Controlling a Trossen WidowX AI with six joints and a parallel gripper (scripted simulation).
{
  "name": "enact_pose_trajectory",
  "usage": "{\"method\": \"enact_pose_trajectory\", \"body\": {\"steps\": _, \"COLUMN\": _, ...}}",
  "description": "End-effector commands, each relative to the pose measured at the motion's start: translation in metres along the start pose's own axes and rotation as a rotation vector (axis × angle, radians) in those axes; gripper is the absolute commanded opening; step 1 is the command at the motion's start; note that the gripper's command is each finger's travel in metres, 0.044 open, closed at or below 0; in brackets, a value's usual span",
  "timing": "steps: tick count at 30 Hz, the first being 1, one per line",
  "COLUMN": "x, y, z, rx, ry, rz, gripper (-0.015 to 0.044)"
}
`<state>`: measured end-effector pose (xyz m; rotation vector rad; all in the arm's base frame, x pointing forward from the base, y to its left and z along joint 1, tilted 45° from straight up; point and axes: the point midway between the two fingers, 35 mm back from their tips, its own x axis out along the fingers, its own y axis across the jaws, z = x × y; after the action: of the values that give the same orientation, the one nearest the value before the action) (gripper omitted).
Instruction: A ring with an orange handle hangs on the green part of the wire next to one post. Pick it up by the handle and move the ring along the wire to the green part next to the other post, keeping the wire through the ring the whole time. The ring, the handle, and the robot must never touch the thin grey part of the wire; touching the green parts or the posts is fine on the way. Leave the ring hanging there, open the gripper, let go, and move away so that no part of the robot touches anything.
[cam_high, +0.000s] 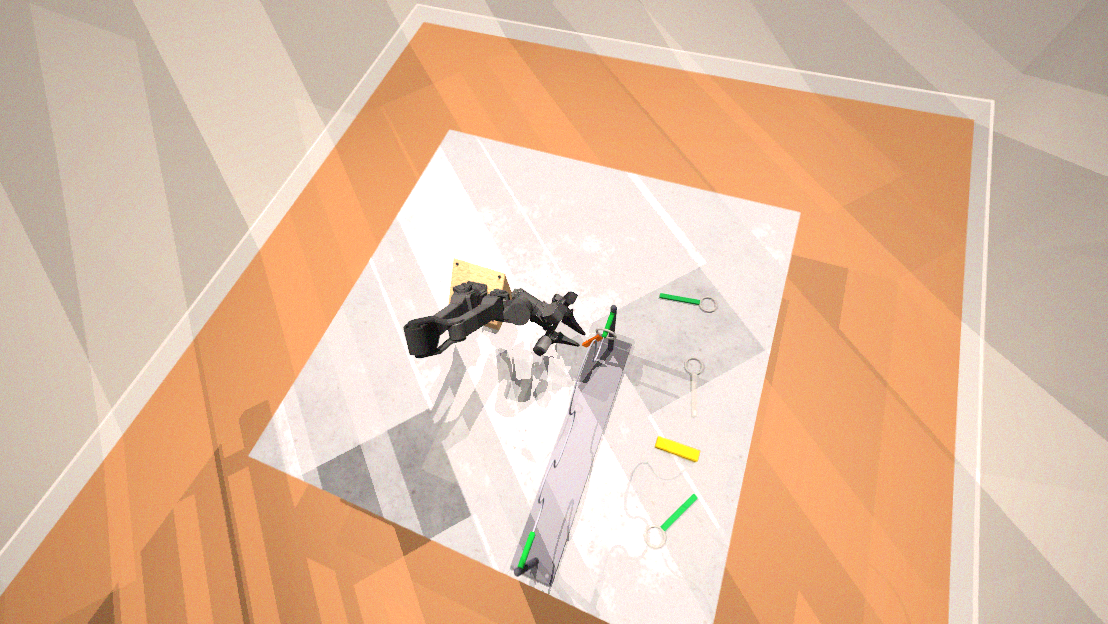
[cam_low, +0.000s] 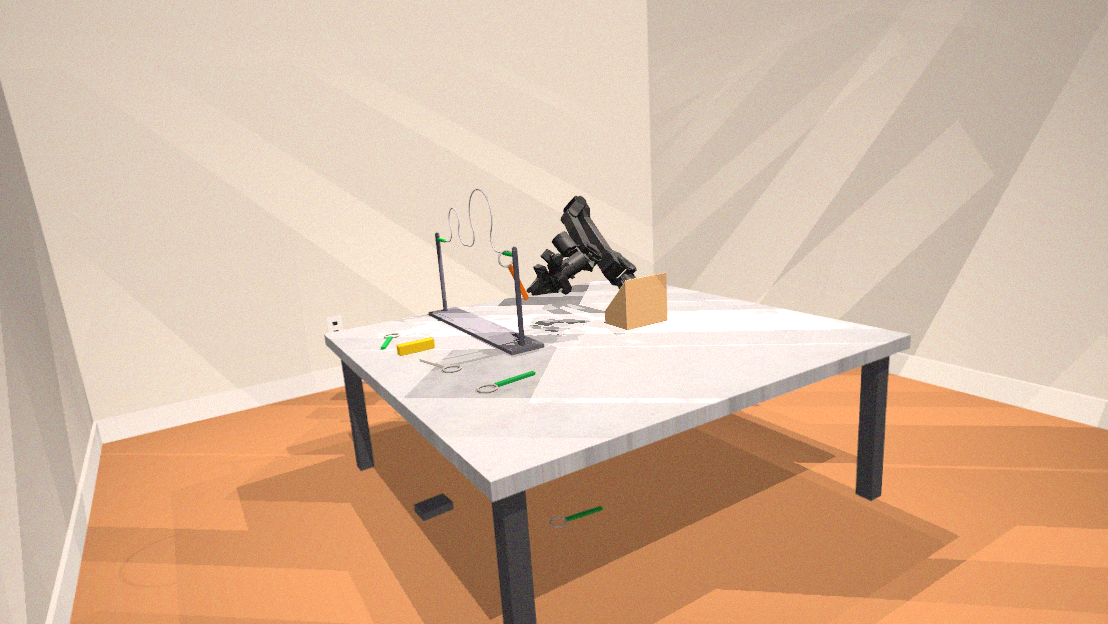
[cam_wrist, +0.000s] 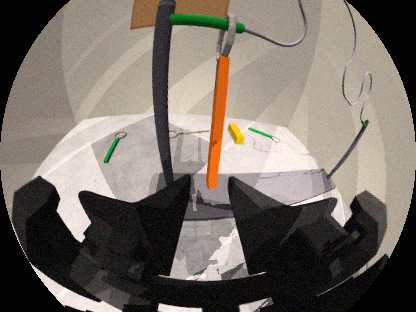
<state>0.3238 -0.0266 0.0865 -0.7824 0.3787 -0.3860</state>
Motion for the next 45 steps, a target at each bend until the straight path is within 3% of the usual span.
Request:
{"method": "enact_pose_trajectory", "body": {"steps": 1, "x": -0.005, "y": -0.001, "z": 0.000, "rx": 0.005, "ry": -0.001, "rz": -0.004, "gripper": 0.0160}}
{"method": "enact_pose_trajectory", "body": {"steps": 25, "x": -0.005, "y": -0.001, "z": 0.000, "rx": 0.005, "ry": -0.001, "rz": -0.004, "gripper": 0.0160}}
{"method": "enact_pose_trajectory", "body": {"steps": 31, "x": -0.047, "y": -0.002, "z": -0.006, "rx": 0.001, "ry": -0.005, "rz": -0.004, "gripper": 0.0317}}
{"method": "enact_pose_trajectory", "body": {"steps": 36, "x": -0.049, "y": -0.002, "z": -0.006, "rx": 0.001, "ry": -0.006, "rz": -0.004, "gripper": 0.0440}}
{"method": "enact_pose_trajectory", "body": {"steps": 45, "x": -0.049, "y": -0.002, "z": -0.006, "rx": 0.001, "ry": -0.006, "rz": -0.004, "gripper": 0.0440}}
